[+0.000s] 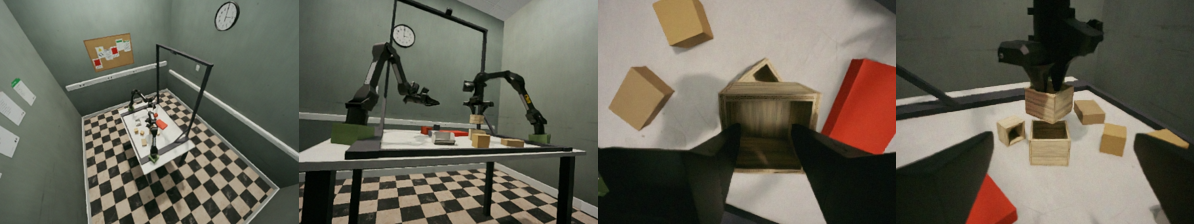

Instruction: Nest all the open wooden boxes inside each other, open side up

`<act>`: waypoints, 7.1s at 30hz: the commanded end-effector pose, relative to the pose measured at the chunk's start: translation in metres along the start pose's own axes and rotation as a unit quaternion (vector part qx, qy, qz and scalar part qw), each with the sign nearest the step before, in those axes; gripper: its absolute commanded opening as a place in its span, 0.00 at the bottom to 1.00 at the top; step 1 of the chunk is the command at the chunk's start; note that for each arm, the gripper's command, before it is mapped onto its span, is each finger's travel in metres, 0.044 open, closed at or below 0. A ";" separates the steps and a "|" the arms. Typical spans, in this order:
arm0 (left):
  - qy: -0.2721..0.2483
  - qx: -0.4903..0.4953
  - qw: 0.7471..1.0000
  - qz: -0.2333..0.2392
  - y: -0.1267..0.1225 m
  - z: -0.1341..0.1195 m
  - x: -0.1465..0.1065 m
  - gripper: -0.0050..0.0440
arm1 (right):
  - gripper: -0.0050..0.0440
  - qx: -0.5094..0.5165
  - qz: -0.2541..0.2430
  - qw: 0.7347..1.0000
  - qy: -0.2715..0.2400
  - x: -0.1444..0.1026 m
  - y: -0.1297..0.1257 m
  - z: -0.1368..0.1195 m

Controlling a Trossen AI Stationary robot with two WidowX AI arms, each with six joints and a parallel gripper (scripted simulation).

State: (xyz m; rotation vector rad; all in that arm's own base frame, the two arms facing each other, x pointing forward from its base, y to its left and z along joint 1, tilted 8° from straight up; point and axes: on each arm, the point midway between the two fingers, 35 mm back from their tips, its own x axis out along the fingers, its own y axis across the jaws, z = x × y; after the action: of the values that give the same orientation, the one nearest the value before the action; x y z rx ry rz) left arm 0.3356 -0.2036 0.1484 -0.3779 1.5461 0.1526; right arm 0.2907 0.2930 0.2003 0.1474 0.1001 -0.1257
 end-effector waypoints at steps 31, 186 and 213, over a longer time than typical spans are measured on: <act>-0.001 -0.504 0.864 -0.008 -0.001 0.002 -0.005 0.67 | 0.92 0.007 0.001 1.000 -0.003 -0.002 0.000 0.006; 0.001 -0.896 0.444 -0.003 0.000 0.000 0.089 0.67 | 0.92 0.007 0.001 1.000 -0.003 -0.002 0.000 0.006; 0.004 -0.895 0.445 -0.009 -0.004 0.003 0.091 0.67 | 0.92 0.007 0.001 1.000 -0.003 -0.002 0.000 0.006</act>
State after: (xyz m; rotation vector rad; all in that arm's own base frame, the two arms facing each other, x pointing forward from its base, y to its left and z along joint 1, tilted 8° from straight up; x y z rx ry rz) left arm 0.3375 -0.2160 0.0527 -1.9996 0.7083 1.8652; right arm 0.2907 0.2930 0.2003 0.1472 0.1002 -0.1257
